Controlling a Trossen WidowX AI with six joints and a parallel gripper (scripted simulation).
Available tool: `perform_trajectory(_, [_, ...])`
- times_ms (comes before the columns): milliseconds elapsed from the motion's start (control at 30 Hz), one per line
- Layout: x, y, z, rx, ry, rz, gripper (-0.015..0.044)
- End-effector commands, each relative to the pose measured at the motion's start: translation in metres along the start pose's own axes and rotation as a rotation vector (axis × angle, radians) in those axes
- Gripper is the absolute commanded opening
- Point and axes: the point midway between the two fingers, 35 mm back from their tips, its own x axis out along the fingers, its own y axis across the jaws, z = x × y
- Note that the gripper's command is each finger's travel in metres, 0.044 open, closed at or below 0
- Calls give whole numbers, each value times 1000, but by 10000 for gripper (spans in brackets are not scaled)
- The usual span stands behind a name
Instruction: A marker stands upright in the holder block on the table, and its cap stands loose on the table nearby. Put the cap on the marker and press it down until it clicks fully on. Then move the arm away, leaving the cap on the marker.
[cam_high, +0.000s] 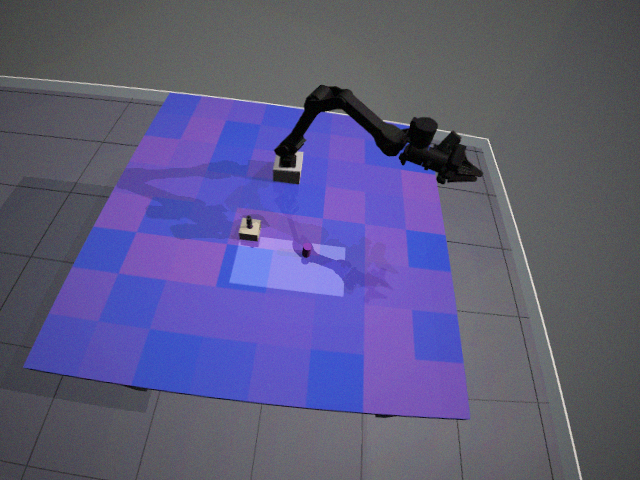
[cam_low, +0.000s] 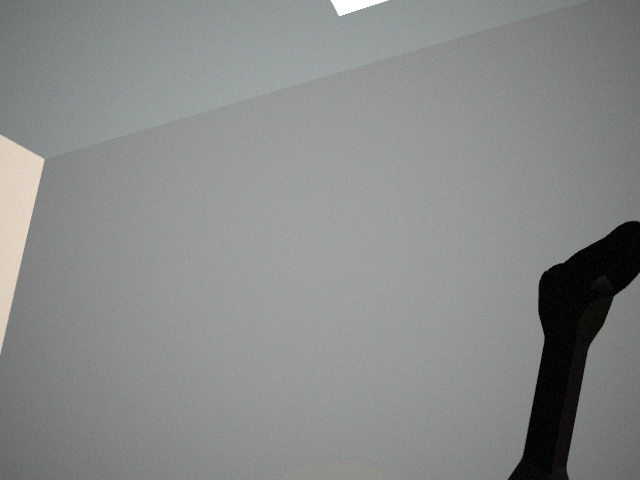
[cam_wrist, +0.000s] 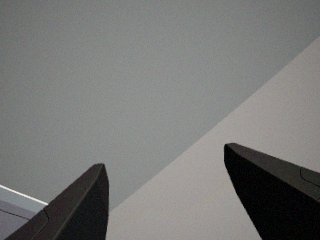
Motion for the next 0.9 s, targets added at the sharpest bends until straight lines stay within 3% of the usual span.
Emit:
perform_trajectory(0, [-18, 5, -75, 160, 221, 98, 249])
perform_trajectory(233, [-74, 24, -185, 441, 602, 211, 249])
perform_trajectory(467, [-162, 43, -266, 738, 1004, 255, 249])
perform_trajectory(667, [-251, 59, -304, 992, 1358, 246, 249])
perform_trajectory(867, [-345, 70, -313, 1238, 1724, 202, 249])
